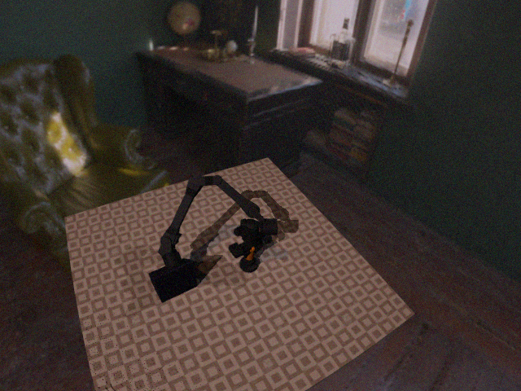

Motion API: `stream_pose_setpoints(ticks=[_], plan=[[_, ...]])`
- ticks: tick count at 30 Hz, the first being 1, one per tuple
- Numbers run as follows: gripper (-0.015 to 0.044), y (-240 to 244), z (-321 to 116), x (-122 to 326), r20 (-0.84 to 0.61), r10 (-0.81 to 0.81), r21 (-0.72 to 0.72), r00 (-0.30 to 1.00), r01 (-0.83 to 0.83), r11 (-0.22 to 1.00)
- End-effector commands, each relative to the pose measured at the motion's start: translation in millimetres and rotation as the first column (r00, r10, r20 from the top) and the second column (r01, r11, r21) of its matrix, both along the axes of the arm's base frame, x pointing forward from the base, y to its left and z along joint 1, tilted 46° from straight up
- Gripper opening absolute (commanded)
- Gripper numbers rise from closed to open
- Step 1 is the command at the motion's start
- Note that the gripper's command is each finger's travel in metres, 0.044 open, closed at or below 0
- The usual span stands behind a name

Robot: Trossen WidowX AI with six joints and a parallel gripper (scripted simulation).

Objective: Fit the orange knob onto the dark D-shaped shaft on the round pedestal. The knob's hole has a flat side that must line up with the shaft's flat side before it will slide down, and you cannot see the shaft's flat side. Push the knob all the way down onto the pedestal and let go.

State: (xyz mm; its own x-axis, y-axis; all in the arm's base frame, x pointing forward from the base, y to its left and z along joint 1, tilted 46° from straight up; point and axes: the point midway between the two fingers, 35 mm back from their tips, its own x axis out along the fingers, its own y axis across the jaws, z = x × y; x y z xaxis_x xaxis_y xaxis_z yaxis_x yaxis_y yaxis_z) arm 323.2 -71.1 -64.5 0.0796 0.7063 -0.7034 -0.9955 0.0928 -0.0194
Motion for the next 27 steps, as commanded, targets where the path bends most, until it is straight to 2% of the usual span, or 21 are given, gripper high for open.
stream_pose_setpoints(ticks=[1, 27], plan=[[0.0, -2.5, -0.5, 1.6, 0.008, -0.001, -0.002, 1.0, 0.001, 1.0], [0.0, -0.9, 0.0, -0.8, 0.008, -0.001, -0.002, 1.0, 0.001, 1.0]])
